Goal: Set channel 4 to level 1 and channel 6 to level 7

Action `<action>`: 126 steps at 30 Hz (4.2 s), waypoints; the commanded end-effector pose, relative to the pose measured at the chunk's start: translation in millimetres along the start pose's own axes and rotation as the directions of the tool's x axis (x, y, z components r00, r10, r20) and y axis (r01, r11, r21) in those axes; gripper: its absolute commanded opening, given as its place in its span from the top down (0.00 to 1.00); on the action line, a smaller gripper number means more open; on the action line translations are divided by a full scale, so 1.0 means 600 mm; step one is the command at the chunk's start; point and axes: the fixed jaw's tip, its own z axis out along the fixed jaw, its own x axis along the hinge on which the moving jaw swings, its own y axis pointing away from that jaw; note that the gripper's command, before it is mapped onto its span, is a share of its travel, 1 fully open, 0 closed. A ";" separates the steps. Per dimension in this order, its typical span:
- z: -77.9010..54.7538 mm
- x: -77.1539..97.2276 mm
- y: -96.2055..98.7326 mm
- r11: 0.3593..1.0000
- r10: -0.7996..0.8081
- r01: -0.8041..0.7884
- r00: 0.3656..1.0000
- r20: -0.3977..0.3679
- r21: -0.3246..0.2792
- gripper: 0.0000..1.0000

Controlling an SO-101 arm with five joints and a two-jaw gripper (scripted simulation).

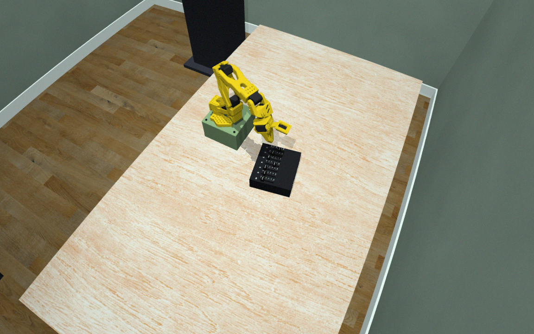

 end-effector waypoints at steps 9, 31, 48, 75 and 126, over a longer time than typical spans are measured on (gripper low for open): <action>0.010 0.009 0.001 1.000 0.000 -0.001 1.000 -0.017 -0.005 1.00; 0.021 0.015 0.001 1.000 0.003 -0.003 1.000 -0.020 -0.002 1.00; 0.059 0.044 0.004 1.000 0.011 -0.011 0.999 -0.030 0.007 1.00; 0.060 0.046 0.004 1.000 0.011 -0.011 0.999 -0.030 0.007 1.00; 0.060 0.046 0.004 1.000 0.010 -0.010 0.999 -0.031 0.007 1.00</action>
